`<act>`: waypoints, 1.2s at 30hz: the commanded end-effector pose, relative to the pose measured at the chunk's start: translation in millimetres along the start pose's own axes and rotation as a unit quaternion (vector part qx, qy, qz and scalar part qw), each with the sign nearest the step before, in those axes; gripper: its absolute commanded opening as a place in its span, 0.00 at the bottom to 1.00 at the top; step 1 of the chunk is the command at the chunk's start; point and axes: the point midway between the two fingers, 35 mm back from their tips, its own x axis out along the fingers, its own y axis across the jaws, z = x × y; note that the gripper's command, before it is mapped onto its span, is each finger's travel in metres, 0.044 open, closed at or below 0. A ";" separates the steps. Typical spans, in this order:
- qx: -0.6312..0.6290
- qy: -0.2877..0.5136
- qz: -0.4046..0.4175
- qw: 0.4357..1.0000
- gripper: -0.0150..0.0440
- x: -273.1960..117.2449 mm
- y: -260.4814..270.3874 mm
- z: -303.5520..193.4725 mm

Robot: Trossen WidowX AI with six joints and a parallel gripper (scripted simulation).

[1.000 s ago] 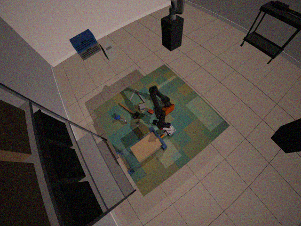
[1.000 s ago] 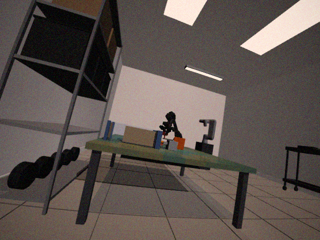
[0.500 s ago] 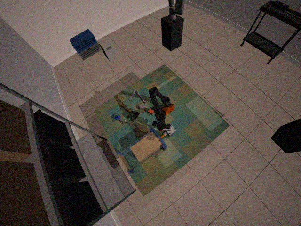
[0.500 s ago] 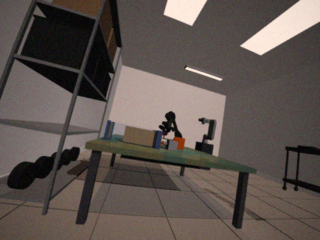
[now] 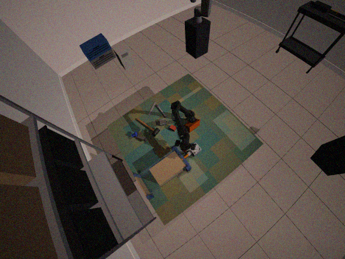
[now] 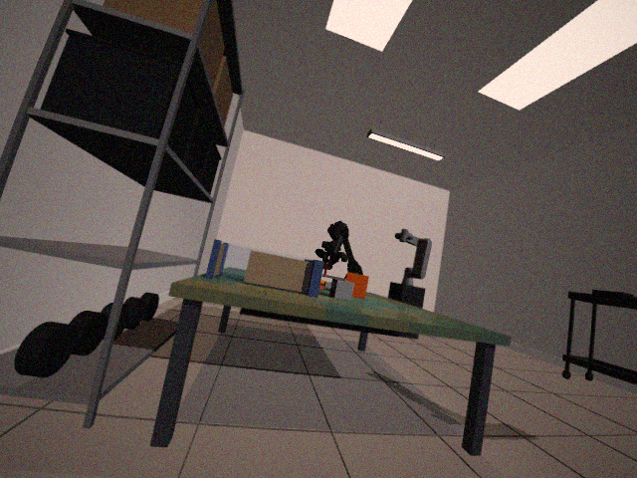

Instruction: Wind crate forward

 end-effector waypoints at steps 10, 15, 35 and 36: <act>0.004 -0.003 0.004 1.000 0.25 7.7 10.1 13.3; 0.004 -0.003 0.004 1.000 0.25 9.4 13.3 17.2; 0.004 -0.004 0.004 1.000 0.25 14.9 27.6 30.6; 0.004 -0.004 0.004 1.000 0.25 15.1 28.2 31.1</act>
